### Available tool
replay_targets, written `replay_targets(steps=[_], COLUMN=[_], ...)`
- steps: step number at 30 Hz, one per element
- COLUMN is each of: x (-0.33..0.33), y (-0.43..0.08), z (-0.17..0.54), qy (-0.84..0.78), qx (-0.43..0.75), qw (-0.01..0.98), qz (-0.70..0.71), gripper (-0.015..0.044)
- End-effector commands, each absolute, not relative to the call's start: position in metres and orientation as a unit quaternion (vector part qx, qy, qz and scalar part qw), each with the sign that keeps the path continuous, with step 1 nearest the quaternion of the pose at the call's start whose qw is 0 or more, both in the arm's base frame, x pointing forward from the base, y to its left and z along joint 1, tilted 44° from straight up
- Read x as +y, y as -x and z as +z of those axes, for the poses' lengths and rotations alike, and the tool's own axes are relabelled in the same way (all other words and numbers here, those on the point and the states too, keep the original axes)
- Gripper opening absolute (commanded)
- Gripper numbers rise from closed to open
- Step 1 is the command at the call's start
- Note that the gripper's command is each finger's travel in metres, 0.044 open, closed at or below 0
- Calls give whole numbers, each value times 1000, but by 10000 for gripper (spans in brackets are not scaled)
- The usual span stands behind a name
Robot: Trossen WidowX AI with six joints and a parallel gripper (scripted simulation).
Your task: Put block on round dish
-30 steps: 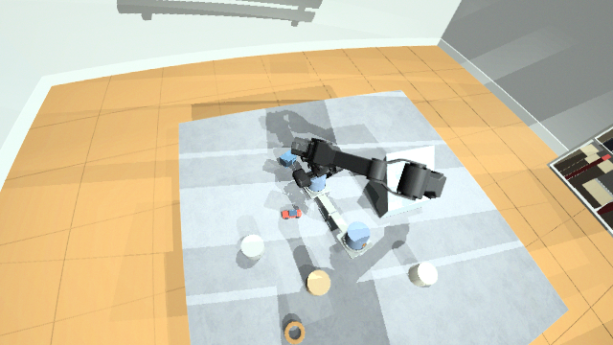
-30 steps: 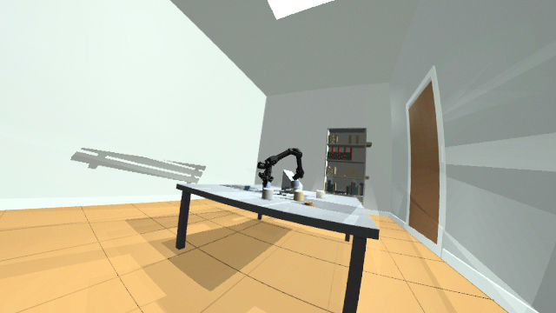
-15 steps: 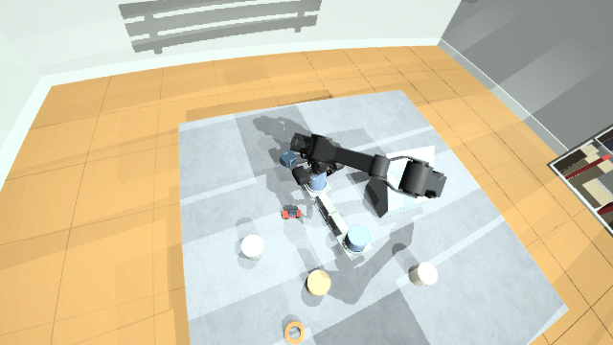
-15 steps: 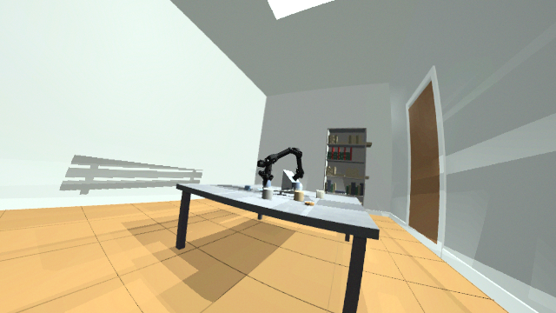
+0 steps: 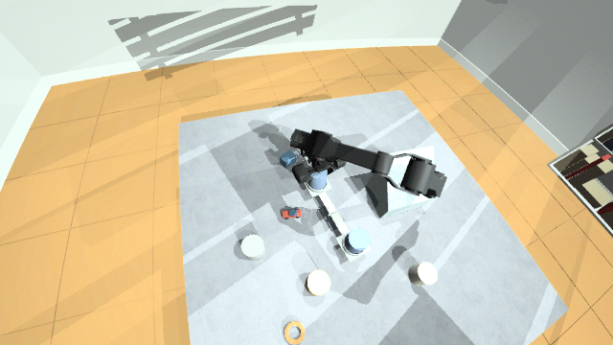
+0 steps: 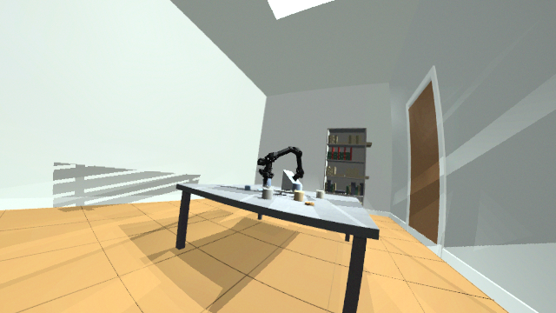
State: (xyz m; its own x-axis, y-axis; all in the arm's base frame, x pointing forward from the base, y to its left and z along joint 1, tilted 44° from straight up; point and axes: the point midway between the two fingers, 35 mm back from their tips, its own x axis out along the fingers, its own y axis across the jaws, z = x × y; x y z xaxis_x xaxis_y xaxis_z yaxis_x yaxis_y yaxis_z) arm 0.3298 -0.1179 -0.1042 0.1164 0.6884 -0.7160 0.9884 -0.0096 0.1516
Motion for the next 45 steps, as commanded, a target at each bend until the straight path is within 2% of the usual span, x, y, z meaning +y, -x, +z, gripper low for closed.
replay_targets(steps=[1, 45], x=[-127, -165], y=[-332, -324], z=[-101, -60], qy=[-671, -671], qx=[619, 619], qw=[335, 335], qz=[-231, -232], gripper=[0, 0])
